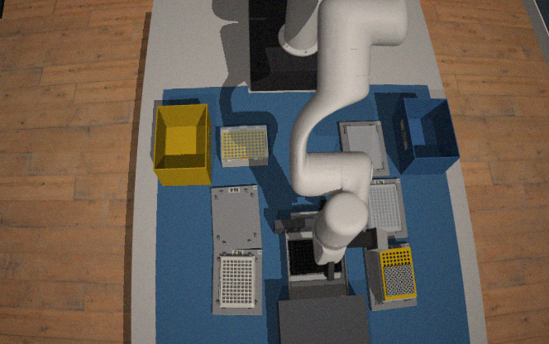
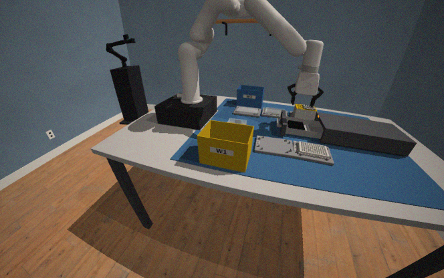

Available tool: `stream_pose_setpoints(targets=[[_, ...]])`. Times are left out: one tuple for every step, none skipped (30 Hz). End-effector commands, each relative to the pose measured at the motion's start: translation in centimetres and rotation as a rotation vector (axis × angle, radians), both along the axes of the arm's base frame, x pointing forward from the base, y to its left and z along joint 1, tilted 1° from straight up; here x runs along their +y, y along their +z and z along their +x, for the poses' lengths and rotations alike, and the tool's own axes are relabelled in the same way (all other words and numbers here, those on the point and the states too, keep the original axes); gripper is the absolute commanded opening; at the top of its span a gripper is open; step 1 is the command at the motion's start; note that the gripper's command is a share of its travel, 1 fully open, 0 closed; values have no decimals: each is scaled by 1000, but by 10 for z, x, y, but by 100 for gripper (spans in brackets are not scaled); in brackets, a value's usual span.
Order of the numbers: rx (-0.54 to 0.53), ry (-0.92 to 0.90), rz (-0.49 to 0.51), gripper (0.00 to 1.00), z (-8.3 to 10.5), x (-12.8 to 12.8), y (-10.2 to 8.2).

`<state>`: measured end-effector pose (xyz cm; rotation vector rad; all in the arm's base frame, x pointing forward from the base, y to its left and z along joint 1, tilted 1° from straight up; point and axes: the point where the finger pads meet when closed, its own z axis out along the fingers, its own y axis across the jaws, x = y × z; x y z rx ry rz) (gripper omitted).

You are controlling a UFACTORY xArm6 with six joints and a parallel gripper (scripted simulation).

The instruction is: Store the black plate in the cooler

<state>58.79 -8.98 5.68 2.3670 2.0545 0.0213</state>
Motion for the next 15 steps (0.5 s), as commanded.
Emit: stream_pose_setpoints(targets=[[-4, 0, -1, 100, 1, 0, 7], [-4, 0, -1, 100, 1, 0, 9], [-4, 0, -1, 100, 1, 0, 11], [-4, 0, -1, 100, 1, 0, 12], [-4, 0, -1, 100, 1, 0, 12], [-4, 0, -1, 100, 1, 0, 12], [-4, 0, -1, 100, 1, 0, 12], [-4, 0, -1, 100, 1, 0, 12], [-4, 0, -1, 100, 1, 0, 12], [-4, 0, -1, 100, 1, 0, 12], [-4, 0, -1, 100, 1, 0, 12], [-4, 0, -1, 100, 1, 0, 12], [-4, 0, -1, 100, 1, 0, 12], [-4, 0, -1, 100, 1, 0, 12], [-4, 0, -1, 100, 1, 0, 12]])
